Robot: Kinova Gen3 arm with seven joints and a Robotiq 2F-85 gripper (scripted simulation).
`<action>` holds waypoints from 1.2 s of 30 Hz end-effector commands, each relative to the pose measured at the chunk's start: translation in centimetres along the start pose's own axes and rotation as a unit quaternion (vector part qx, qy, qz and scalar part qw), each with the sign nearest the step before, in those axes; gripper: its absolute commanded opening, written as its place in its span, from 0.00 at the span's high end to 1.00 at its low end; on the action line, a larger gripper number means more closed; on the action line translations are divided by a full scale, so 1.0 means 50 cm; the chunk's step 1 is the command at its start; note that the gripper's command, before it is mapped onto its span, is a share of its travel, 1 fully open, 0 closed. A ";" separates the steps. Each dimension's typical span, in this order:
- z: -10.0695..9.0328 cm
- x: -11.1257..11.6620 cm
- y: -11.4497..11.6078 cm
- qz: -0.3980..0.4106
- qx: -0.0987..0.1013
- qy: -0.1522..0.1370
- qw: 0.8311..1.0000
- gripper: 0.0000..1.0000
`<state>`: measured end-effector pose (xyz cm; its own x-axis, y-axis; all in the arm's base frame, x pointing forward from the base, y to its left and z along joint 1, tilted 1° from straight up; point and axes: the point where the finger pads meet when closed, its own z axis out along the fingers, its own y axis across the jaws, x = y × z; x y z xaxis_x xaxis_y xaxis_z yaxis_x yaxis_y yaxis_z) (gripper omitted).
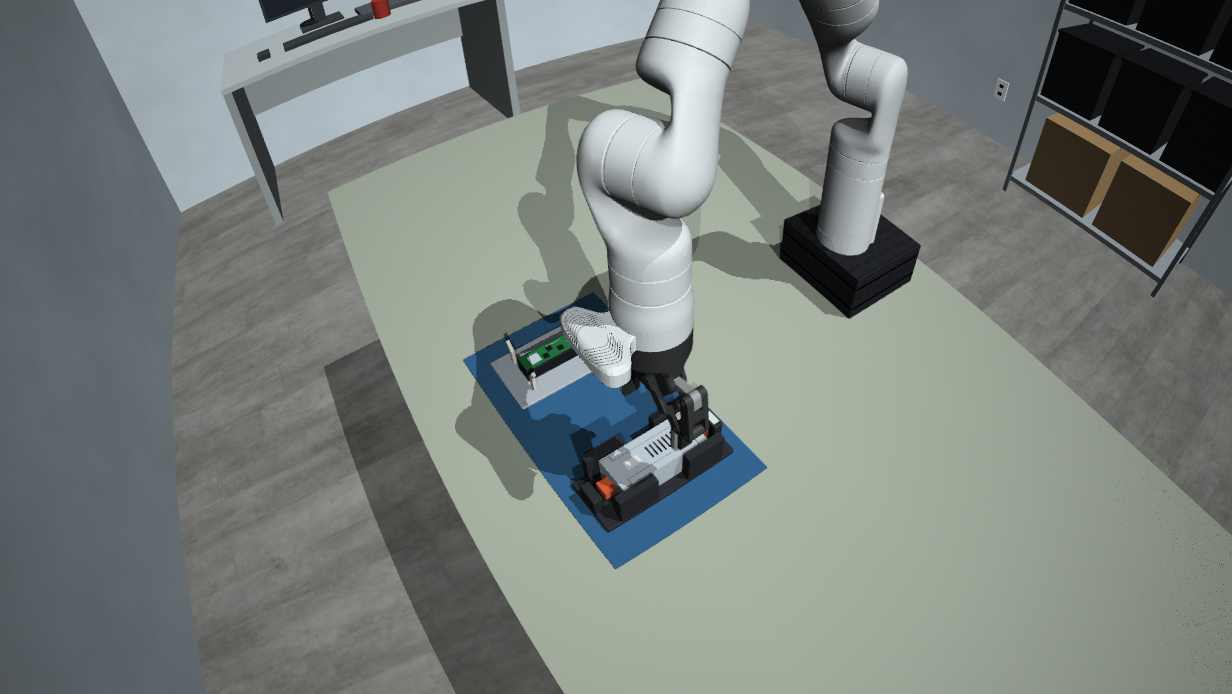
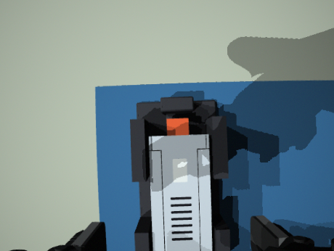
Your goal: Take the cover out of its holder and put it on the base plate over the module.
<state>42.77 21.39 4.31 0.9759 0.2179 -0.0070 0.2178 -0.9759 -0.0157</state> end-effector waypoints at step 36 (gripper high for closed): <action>0.147 0.001 0.008 0.000 0.001 0.002 1.000 0.00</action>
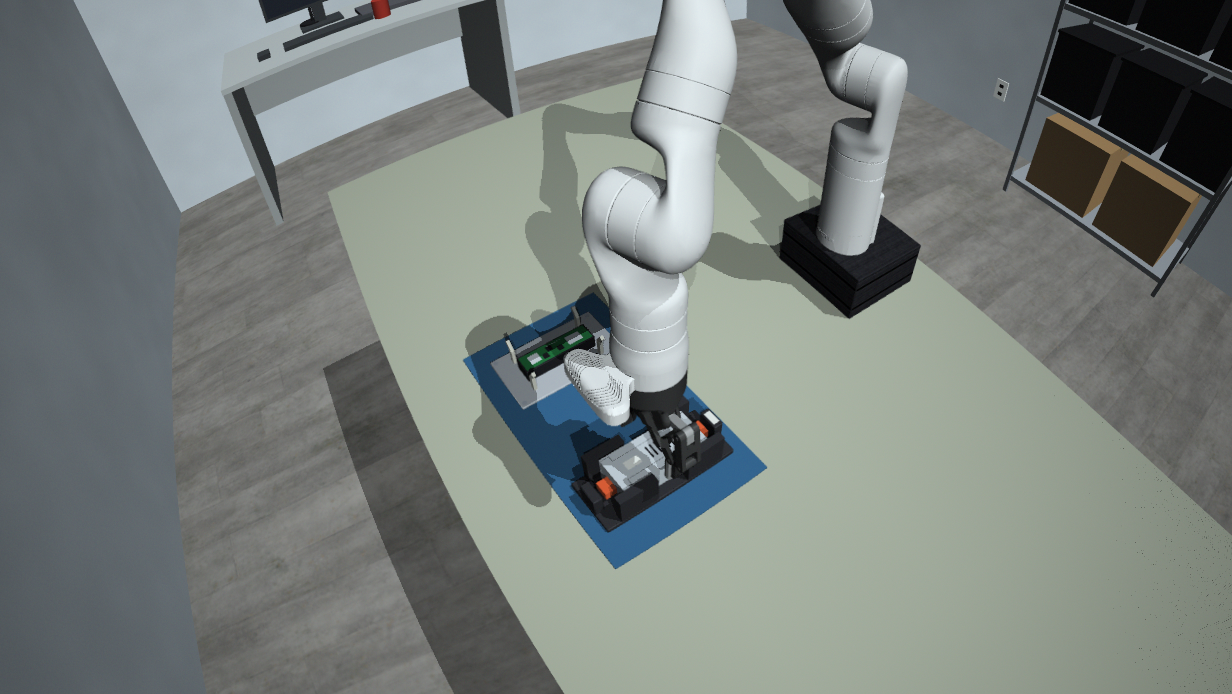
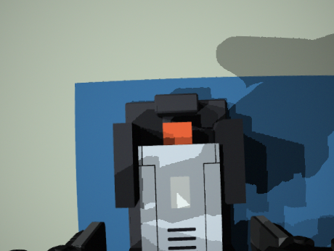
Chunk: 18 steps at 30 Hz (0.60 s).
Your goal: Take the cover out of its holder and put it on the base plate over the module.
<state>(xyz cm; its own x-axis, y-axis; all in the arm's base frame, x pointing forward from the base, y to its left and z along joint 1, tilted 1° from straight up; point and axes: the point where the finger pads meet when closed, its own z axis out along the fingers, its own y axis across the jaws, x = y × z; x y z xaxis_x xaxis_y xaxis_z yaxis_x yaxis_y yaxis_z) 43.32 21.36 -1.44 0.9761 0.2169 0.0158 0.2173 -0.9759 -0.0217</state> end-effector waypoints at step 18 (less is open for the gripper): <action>0.093 -0.014 0.006 0.000 -0.002 -0.009 1.000 0.00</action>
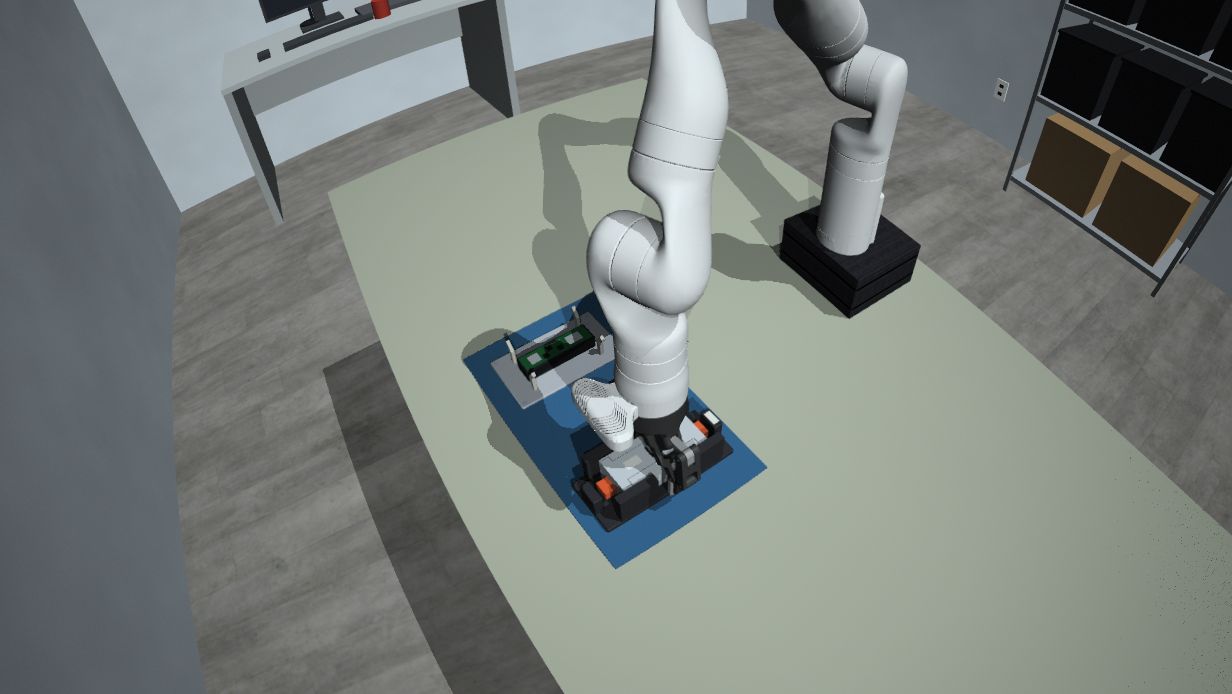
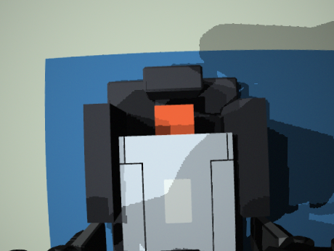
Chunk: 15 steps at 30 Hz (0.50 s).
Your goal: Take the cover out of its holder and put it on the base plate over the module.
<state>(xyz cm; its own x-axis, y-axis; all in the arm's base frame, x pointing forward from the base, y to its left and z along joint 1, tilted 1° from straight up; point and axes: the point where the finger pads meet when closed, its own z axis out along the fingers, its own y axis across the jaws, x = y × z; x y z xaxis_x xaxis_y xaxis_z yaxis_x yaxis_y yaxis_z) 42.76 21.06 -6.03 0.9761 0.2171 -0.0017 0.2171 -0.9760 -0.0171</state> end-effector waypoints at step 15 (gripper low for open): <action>-0.001 -0.002 0.000 0.000 0.000 -0.001 1.000 0.00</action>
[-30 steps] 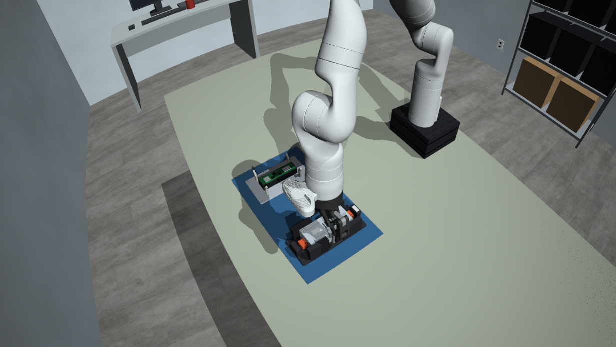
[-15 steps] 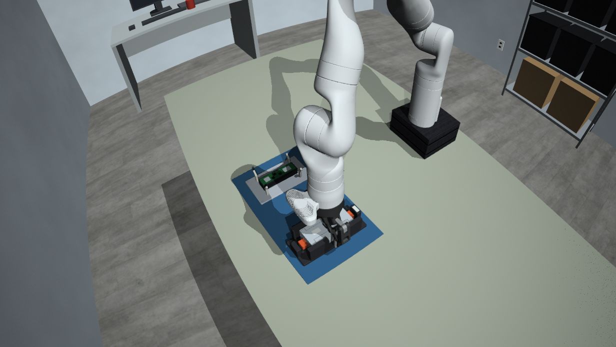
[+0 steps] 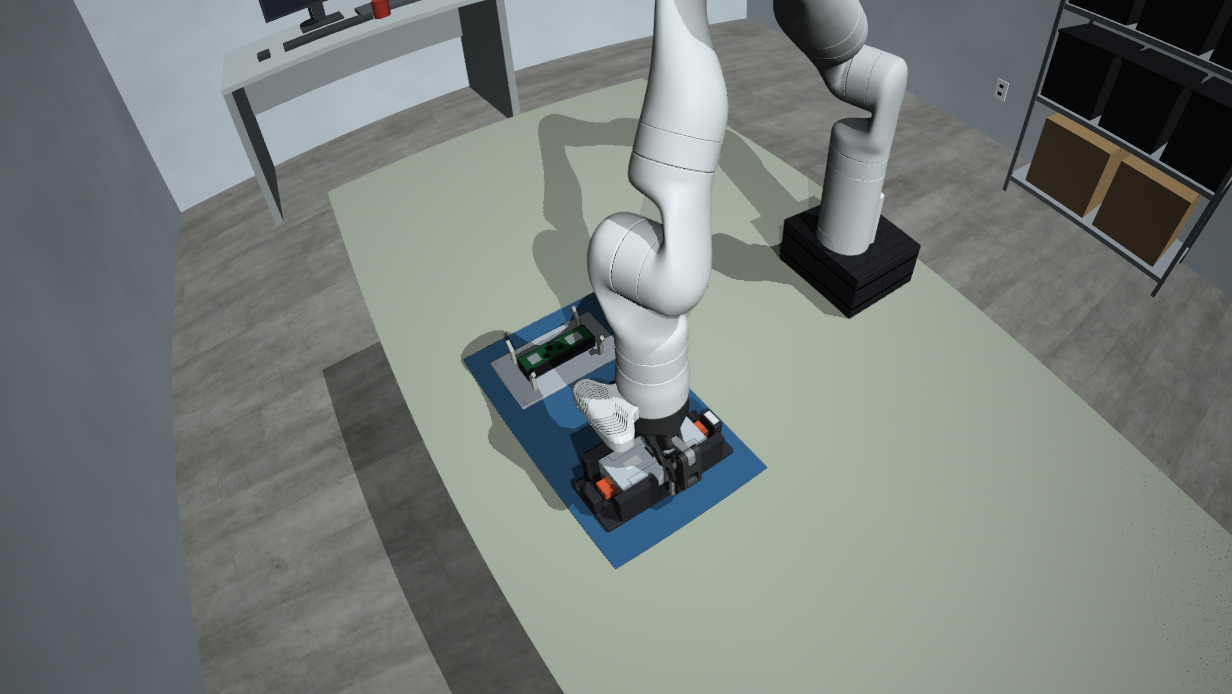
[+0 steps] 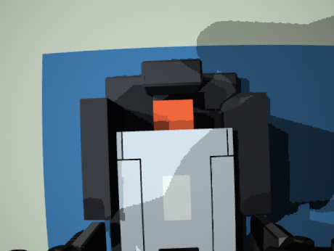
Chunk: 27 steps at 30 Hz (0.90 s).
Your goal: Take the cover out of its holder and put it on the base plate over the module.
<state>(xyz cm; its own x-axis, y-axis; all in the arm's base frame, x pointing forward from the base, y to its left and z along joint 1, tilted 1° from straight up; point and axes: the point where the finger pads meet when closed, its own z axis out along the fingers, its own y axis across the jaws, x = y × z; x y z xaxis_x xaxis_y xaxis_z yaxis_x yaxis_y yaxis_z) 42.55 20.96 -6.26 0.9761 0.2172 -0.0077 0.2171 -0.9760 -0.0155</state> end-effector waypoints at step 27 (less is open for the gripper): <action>-0.022 0.004 -0.002 0.000 0.000 0.002 1.000 0.00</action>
<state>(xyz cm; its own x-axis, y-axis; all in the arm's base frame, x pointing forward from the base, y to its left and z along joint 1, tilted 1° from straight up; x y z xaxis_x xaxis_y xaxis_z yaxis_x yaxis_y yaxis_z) 42.66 21.02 -5.29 0.9761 0.2172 -0.0067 0.2171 -0.9760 -0.0158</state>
